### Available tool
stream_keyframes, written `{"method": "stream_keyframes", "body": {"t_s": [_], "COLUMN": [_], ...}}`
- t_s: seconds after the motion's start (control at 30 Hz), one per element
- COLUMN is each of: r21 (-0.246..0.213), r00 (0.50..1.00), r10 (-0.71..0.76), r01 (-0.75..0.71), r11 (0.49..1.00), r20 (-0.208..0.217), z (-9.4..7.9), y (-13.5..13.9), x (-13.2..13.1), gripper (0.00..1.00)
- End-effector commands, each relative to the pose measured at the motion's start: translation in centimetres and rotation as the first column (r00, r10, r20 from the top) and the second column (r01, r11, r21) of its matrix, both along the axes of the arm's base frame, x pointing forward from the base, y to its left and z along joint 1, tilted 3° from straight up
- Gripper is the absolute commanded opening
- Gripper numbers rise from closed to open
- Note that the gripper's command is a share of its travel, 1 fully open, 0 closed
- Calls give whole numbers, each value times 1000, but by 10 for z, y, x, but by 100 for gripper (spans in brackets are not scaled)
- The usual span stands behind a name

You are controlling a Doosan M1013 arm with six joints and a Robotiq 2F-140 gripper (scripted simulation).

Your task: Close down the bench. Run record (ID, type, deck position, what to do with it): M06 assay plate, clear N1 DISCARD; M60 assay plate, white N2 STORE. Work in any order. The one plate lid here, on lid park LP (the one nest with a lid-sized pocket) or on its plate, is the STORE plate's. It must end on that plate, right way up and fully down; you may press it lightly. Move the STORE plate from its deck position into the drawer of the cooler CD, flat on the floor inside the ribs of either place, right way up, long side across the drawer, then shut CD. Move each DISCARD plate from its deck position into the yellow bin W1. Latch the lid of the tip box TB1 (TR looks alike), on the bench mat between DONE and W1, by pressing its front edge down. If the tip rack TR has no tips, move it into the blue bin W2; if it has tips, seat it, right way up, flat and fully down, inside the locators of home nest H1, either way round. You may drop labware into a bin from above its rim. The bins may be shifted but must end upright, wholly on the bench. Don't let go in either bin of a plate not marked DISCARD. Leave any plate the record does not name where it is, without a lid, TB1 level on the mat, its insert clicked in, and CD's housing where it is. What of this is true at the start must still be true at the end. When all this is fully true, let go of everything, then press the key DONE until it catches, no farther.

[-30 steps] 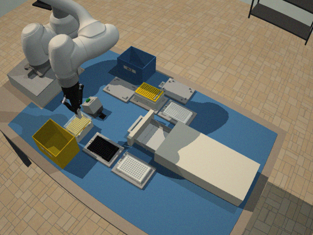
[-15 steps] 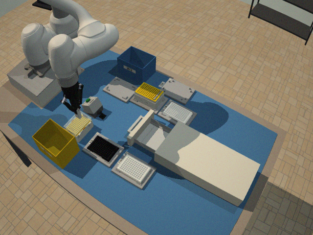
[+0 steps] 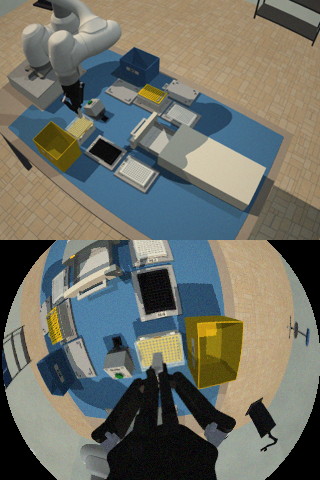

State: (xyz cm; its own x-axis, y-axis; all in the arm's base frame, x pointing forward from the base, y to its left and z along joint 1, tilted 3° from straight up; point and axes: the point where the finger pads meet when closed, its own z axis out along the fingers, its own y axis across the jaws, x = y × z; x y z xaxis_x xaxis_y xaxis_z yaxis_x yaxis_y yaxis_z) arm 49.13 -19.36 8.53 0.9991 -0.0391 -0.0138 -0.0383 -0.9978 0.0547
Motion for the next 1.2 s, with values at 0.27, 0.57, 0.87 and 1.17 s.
{"method": "stream_keyframes", "body": {"t_s": [0.27, 0.57, 0.87, 1.17], "r21": [0, 0, 0, 0], "r00": [1000, 1000, 1000, 1000], "r10": [0, 0, 0, 0], "r01": [0, 0, 0, 0], "r11": [1000, 1000, 1000, 1000], "r20": [0, 0, 0, 0], "z": [20, 34, 35, 35], "y": [1, 2, 2, 2], "x": [0, 1, 1, 1], "gripper": [0, 0, 0, 0]}}
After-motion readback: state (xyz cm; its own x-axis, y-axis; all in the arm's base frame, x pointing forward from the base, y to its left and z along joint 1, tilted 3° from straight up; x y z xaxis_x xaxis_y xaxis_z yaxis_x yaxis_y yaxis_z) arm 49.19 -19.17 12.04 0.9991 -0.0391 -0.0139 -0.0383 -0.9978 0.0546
